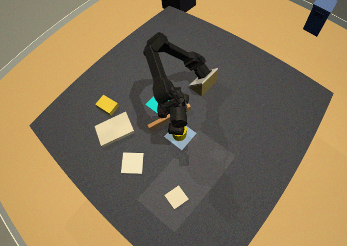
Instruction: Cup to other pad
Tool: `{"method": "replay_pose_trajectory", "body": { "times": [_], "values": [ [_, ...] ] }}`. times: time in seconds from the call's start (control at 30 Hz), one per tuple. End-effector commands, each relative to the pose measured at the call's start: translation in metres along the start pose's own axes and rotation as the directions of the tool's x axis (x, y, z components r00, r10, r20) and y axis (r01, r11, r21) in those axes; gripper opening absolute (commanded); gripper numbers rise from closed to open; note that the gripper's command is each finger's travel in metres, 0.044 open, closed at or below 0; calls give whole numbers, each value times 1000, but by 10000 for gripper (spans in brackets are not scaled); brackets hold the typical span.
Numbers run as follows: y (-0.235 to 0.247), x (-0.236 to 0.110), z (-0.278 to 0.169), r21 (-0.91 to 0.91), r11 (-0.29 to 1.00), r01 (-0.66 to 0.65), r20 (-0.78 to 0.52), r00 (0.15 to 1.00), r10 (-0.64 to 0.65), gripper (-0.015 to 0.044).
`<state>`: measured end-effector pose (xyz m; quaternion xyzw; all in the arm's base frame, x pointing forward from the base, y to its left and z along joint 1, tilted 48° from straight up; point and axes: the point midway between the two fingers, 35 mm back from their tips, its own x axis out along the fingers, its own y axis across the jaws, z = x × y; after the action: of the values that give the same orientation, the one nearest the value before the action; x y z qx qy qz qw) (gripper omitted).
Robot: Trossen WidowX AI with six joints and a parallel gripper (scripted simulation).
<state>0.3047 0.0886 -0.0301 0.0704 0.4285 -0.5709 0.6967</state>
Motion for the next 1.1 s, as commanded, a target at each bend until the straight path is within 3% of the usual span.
{"method": "replay_pose_trajectory", "body": {
  "times": [0.0,1.07],
  "values": [
    [-1,9,1,-5,1000,5,4,1000,-5,167],
    [-2,51,1,-4,1000,7,6,1000,-7,167]
  ]
}}
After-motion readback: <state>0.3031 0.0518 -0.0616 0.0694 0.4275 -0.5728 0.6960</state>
